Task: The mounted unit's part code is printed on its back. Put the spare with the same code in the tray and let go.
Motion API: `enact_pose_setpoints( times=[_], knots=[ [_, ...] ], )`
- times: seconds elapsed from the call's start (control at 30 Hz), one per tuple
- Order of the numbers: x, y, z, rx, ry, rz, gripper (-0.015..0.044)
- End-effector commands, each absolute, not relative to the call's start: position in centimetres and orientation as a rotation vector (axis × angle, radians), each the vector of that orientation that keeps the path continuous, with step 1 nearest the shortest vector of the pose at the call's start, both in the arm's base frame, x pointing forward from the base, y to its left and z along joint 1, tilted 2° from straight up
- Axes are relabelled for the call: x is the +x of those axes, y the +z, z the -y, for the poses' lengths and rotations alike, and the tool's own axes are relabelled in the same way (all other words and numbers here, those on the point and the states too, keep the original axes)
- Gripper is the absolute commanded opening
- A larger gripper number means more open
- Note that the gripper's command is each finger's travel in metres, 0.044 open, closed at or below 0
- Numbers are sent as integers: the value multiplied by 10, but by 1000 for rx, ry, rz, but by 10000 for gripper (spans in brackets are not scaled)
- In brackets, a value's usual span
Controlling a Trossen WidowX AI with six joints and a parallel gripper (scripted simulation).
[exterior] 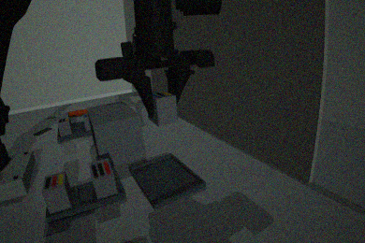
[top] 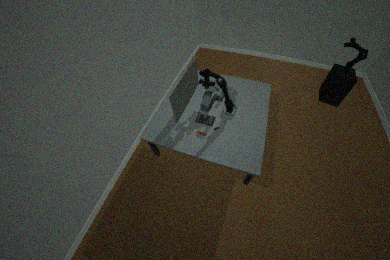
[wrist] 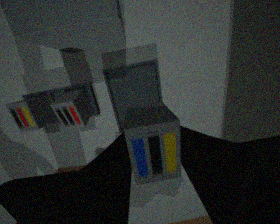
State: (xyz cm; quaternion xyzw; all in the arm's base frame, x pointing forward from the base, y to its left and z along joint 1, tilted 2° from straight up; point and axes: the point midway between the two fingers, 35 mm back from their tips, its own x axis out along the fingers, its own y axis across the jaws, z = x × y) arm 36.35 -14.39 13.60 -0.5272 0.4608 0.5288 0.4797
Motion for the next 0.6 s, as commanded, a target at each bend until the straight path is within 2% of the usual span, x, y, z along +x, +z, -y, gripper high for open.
enact_pose_setpoints(
  times=[0.0,0.57],
  knots=[
    [364,133,144,-1289,1290,-1124,0],
    [365,121,144,-1289,1290,-1124,0]
  ],
)
